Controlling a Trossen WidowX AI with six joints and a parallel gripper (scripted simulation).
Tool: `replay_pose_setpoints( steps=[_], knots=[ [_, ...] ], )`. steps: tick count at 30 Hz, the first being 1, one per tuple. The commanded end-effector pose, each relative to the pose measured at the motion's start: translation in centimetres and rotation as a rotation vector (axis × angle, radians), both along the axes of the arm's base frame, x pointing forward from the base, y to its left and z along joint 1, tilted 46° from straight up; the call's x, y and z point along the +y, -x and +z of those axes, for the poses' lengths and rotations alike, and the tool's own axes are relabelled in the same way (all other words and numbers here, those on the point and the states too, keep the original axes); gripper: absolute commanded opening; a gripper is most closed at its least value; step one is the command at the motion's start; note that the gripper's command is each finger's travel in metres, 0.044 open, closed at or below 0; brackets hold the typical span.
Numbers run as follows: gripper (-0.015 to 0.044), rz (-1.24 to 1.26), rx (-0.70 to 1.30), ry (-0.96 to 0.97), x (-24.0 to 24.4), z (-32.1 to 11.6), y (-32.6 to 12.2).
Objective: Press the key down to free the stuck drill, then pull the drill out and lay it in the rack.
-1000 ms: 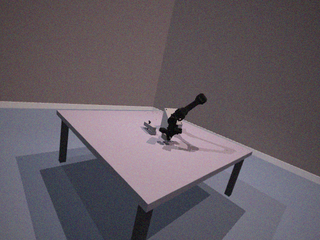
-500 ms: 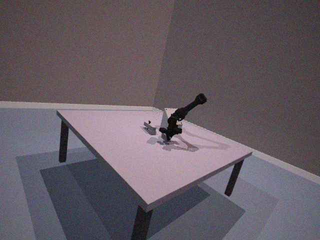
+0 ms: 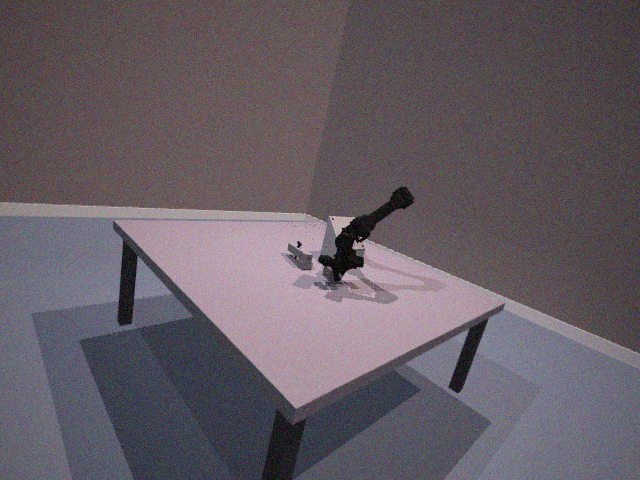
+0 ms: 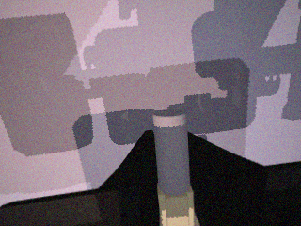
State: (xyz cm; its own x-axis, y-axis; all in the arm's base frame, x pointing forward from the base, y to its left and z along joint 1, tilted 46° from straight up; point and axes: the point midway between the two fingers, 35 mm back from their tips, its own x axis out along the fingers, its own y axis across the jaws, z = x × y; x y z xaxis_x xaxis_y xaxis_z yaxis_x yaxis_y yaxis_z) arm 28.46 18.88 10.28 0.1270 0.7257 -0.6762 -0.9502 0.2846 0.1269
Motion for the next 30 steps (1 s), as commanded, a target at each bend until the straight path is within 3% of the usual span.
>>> replay_pose_setpoints(
  steps=[1,21,30],
  knots=[
    [0.0000,-0.001,0.016,0.016,-0.19,-0.76,0.21],
    [0.0000,-0.001,0.016,0.016,-0.19,-0.76,0.21],
    [0.0236,0.000,0.000,0.000,0.00,0.00,0.00]
  ],
)
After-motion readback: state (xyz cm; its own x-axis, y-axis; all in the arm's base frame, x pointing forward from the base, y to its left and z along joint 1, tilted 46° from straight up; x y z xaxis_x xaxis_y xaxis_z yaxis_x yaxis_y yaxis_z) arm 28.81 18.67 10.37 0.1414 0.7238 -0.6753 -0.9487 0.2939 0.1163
